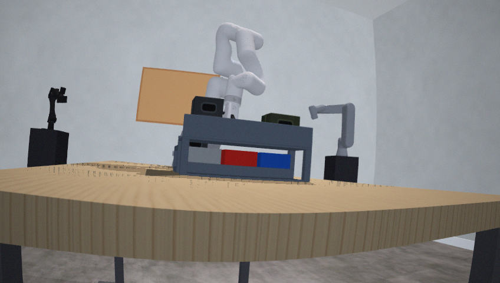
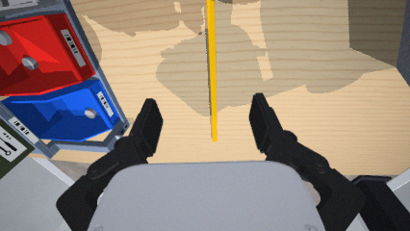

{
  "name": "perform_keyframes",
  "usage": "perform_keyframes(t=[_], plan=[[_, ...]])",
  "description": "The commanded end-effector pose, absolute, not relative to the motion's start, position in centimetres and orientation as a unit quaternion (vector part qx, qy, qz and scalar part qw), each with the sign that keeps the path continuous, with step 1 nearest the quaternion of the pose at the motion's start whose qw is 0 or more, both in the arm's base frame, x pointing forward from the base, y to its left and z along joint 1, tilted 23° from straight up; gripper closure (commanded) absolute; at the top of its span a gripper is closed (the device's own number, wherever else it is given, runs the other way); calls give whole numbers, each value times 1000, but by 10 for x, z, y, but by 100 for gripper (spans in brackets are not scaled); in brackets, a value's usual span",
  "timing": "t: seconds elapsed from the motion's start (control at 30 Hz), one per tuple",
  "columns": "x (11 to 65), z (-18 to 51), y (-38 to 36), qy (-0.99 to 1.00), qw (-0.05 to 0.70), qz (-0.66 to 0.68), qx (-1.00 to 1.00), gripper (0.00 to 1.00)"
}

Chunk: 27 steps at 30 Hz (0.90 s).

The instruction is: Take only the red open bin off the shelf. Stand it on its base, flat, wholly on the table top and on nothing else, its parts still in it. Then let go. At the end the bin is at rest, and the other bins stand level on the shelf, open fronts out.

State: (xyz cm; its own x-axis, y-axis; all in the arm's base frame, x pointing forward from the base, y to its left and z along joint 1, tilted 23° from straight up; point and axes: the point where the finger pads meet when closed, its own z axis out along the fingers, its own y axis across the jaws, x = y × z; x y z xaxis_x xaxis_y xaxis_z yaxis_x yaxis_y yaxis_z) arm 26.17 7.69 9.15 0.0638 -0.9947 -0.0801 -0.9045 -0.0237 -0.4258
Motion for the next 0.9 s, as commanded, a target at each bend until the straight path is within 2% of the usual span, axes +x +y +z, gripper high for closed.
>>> perform_keyframes(t=[0.0,0.2,0.23,0.37,0.87], plan=[[262,92,77,664,193,-49,-721,0],[262,92,77,664,193,-49,-721,0],[263,92,77,672,183,-102,-710,0],[263,90,77,664,193,-49,-721,0],[263,89,77,668,184,-68,-717,0]])
